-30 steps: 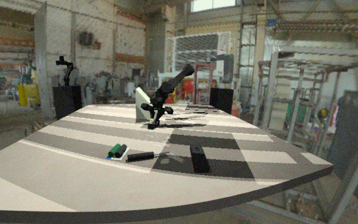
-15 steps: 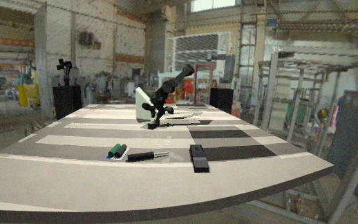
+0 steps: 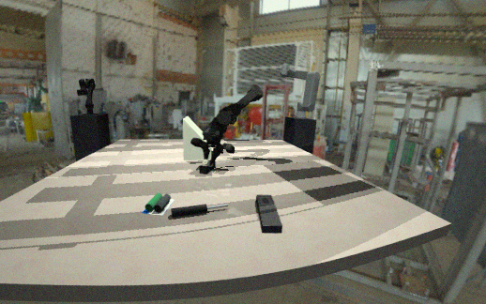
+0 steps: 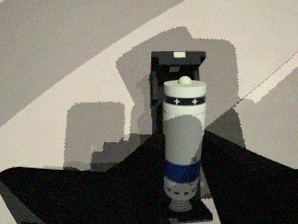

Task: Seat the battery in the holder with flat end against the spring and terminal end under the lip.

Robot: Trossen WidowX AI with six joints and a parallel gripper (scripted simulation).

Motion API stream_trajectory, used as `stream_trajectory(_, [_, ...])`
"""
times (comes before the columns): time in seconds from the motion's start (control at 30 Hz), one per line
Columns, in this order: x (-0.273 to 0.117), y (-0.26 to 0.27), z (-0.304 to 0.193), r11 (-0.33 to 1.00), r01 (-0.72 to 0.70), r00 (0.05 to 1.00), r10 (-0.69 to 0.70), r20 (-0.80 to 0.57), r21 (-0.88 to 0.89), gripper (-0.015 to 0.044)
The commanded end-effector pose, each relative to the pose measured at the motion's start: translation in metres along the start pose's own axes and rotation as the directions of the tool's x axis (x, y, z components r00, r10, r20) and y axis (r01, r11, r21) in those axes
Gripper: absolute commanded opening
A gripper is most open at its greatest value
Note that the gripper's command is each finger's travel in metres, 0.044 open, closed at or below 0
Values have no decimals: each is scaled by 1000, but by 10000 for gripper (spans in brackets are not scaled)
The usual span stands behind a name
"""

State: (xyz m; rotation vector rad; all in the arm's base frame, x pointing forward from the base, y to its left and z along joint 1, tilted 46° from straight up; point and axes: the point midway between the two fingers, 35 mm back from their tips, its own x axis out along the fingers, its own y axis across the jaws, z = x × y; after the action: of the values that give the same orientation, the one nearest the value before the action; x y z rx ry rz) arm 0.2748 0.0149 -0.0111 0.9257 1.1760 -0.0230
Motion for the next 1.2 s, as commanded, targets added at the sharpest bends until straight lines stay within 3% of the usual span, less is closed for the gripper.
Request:
stream_trajectory(0.0, [3,-2,-3,1000,6,999,-6,-38,-1,68])
stream_trajectory(1.17, [10,-2,1,999,34,971,-40,-235,-29,68])
